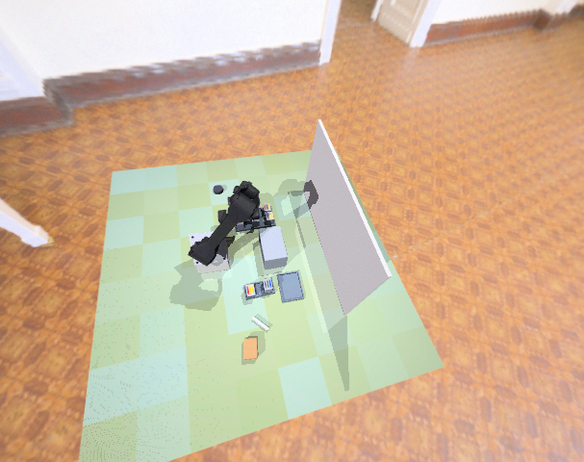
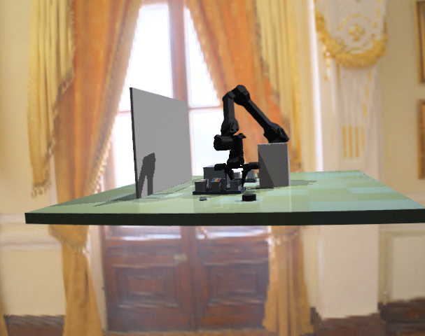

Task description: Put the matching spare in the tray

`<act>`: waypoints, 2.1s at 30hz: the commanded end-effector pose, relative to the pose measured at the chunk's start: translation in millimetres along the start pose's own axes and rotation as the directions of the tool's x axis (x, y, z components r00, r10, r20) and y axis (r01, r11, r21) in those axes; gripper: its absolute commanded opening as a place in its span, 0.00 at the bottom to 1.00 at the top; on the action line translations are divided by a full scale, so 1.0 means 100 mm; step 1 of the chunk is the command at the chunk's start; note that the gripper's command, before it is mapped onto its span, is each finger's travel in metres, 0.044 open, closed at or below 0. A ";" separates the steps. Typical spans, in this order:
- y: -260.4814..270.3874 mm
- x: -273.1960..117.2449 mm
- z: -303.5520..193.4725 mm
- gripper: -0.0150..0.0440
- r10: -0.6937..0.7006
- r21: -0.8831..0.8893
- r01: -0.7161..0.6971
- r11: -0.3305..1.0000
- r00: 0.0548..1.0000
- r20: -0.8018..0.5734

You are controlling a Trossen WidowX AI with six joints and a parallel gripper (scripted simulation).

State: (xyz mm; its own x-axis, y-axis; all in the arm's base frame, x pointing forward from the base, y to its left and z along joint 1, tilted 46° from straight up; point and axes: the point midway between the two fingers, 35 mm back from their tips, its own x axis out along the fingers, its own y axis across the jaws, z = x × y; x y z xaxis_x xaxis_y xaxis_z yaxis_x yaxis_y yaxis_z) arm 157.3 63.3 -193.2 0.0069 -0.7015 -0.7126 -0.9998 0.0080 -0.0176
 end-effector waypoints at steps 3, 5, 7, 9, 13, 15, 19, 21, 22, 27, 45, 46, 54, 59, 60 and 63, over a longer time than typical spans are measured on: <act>-0.02 -0.24 0.02 0.25 -0.001 0.000 0.001 1.000 1.000 0.004; -0.02 -0.39 0.03 0.25 -0.001 -0.001 0.001 1.000 1.000 0.005; -0.02 -0.53 0.03 0.25 -0.001 -0.002 0.001 1.000 1.000 0.005; -0.01 -0.68 0.02 0.25 -0.002 -0.003 0.002 1.000 1.000 0.004; 0.00 -0.79 0.01 0.25 -0.002 -0.004 0.002 1.000 1.000 0.004; 0.00 -0.79 0.01 0.25 -0.002 -0.004 0.002 1.000 1.000 0.004; -0.01 -0.80 0.01 0.25 -0.005 -0.009 0.005 1.000 1.000 0.003; -0.01 -0.94 0.02 0.25 -0.004 -0.008 0.004 1.000 1.000 0.004; -0.01 -1.02 0.02 0.25 -0.004 -0.008 0.004 1.000 1.000 0.005; 0.01 -1.41 -0.02 0.25 -0.001 -0.006 0.001 1.000 1.000 0.005; -0.62 -1.70 -0.38 0.25 0.003 -0.019 -0.002 1.000 0.997 0.073; -0.68 -1.71 -0.42 0.25 0.003 -0.017 -0.002 1.000 0.997 0.078; -1.09 -1.75 -0.79 0.25 -0.005 -0.005 0.005 1.000 0.994 0.108; -1.33 -1.76 -1.09 0.25 -0.013 -0.007 0.014 1.000 0.994 0.112; -1.37 -1.76 -1.15 0.25 -0.015 -0.007 0.016 1.000 0.994 0.112; -1.49 -1.75 -1.34 0.25 -0.019 -0.005 0.020 1.000 0.994 0.110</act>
State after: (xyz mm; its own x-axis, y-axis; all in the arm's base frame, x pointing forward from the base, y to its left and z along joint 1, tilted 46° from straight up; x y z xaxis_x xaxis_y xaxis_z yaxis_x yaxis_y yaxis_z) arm 289.5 103.8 12.7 0.0179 -0.6184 -0.7857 -0.9998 -0.0022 -0.0211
